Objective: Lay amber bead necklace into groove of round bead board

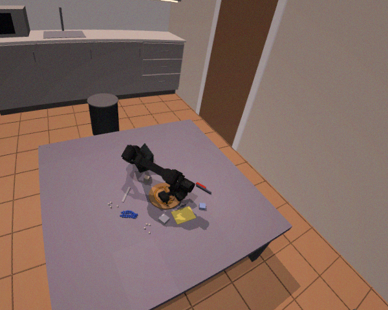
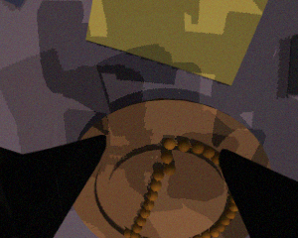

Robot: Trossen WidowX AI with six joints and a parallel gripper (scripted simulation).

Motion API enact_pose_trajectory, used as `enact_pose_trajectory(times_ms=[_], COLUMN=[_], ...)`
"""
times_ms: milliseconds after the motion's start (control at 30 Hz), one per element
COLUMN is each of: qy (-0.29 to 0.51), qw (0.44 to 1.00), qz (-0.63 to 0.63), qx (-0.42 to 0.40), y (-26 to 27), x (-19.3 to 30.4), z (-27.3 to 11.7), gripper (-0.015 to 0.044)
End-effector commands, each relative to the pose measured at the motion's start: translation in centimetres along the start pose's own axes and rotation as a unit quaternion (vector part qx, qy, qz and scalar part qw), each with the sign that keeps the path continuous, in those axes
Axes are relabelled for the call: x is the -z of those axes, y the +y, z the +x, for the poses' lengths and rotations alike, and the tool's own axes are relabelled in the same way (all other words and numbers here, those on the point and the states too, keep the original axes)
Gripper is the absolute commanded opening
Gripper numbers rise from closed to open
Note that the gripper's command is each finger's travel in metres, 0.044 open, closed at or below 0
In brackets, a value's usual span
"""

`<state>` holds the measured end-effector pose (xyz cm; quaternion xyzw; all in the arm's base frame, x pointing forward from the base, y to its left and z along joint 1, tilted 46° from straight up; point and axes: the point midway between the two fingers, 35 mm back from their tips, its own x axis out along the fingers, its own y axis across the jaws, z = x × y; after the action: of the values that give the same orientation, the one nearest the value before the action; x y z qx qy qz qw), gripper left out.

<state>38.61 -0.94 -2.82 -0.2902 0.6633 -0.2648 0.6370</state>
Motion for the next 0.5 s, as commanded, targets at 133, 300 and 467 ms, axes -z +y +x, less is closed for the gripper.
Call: enact_pose_trajectory(times_ms=[133, 300, 467], qy=[0.001, 0.002, 0.002], qw=[0.999, 0.996, 0.992], qz=[0.044, 0.091, 0.123], qx=[-0.004, -0.004, -0.002], y=[0.8, 1.3, 1.5], x=[3.3, 7.1, 9.9], z=[-1.5, -2.7, -3.2], gripper=[0.0282, 0.0151, 0.012])
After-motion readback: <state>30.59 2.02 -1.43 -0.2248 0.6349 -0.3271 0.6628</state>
